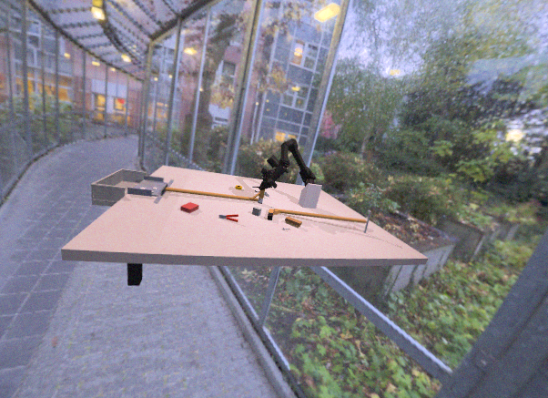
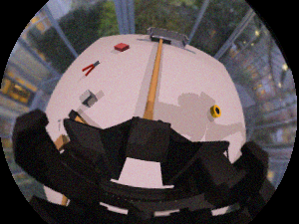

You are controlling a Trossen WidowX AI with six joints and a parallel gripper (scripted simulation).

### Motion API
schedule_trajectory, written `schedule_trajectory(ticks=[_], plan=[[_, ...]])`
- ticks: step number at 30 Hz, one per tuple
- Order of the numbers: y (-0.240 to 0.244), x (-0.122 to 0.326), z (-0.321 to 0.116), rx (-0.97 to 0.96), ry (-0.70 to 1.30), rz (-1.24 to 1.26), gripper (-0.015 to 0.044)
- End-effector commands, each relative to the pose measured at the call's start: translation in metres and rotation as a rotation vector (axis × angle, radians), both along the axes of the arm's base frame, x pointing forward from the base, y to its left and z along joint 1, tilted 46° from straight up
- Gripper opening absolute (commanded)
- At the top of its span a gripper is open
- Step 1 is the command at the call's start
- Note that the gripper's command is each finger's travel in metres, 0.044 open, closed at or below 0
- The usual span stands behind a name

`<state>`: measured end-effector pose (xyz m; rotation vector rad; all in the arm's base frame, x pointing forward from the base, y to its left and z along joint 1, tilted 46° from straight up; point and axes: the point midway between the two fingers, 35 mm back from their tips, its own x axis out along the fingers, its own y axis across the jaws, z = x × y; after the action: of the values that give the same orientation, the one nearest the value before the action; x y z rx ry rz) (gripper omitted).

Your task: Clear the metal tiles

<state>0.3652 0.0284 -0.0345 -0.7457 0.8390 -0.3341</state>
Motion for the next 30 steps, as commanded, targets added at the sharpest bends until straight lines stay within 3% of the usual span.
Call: schedule_trajectory(ticks=[1, 30], plan=[[0.001, 0.01, 0.004, 0.006, -0.007, 0.008, 0.0], [0.002, 0.051, 0.005, 0.006, -0.009, 0.01, 0.0]])
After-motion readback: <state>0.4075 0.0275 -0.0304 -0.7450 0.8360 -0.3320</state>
